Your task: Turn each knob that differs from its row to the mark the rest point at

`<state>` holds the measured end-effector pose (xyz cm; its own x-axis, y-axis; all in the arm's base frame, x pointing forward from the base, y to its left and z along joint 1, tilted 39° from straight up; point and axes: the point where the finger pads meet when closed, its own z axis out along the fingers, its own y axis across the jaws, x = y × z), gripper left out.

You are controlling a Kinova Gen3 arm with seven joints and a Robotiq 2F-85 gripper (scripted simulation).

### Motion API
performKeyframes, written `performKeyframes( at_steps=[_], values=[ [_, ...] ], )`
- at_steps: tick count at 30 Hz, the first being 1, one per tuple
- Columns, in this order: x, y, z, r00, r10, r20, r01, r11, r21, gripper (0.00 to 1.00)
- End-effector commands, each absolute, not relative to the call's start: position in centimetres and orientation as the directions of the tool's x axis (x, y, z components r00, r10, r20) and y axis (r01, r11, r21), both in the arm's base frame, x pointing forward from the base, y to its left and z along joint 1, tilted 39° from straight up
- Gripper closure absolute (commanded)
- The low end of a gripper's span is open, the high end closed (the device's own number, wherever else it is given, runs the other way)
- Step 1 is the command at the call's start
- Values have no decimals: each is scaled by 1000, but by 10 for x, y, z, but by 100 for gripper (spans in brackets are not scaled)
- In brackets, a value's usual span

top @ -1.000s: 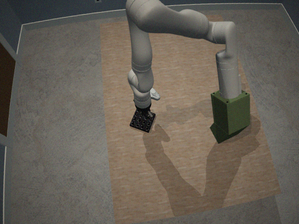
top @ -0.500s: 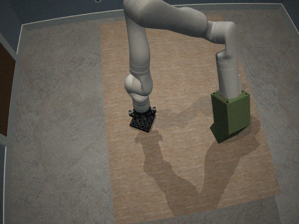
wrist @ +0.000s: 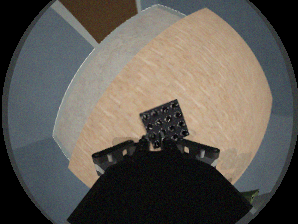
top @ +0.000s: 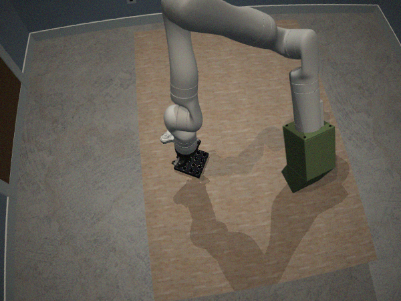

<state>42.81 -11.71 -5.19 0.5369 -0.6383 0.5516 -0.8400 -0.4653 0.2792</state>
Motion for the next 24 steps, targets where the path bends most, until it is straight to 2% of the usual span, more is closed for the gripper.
performKeyframes(
  at_steps=[1, 12, 24],
  values=[
    [433, -117, -50, 591, -607, 532, -803, -507, 313, 81],
    [441, -115, -48, 735, -483, 477, -672, -617, 410, 81],
    [442, -114, -48, 757, -458, 466, -645, -634, 426, 81]
  ],
)
